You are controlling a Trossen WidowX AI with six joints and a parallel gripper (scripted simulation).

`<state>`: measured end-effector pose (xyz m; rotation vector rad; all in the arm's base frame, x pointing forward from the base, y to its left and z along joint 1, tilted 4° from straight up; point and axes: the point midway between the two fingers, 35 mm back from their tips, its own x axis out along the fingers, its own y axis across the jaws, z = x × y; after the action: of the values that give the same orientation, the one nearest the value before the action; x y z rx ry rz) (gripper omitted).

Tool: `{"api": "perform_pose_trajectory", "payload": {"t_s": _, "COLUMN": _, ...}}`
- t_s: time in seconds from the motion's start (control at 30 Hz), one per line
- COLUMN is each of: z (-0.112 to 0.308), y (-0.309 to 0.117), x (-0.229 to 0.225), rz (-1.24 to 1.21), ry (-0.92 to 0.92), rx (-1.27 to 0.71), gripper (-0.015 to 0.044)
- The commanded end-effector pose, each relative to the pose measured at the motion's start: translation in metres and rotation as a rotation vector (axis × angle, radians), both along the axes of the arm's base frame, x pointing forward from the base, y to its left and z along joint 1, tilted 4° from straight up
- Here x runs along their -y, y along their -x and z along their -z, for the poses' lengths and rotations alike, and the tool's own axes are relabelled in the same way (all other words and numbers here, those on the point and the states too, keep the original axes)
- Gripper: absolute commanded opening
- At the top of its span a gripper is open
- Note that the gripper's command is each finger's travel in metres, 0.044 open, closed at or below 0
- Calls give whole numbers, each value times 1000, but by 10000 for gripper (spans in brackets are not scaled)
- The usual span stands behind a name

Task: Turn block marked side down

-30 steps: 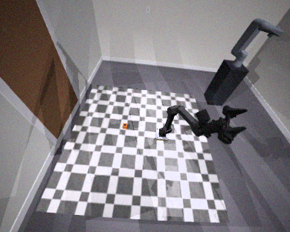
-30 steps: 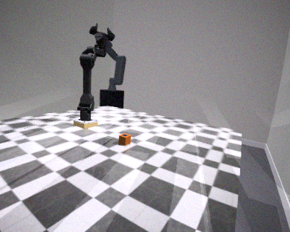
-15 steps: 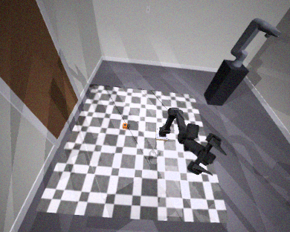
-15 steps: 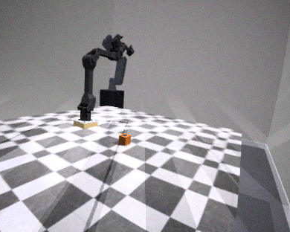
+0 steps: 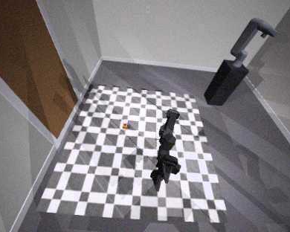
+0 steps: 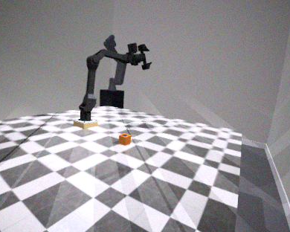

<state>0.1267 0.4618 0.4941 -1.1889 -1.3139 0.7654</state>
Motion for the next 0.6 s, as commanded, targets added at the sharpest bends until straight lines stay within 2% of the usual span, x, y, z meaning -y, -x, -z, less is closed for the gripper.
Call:
{"api": "perform_pose_trajectory", "payload": {"t_s": 0.0, "z": 34, "y": -55, "x": 2, "rz": 85, "ry": 101, "rx": -154, "gripper": 440}}
{"api": "perform_pose_trajectory", "payload": {"t_s": 0.3, "z": 119, "y": -182, "x": 49, "rz": 345, "ry": 256, "rx": -572, "gripper": 440}}
{"api": "perform_pose_trajectory", "payload": {"t_s": 0.57, "z": 179, "y": -253, "x": 112, "rz": 559, "ry": 294, "rx": -890, "gripper": 440}}
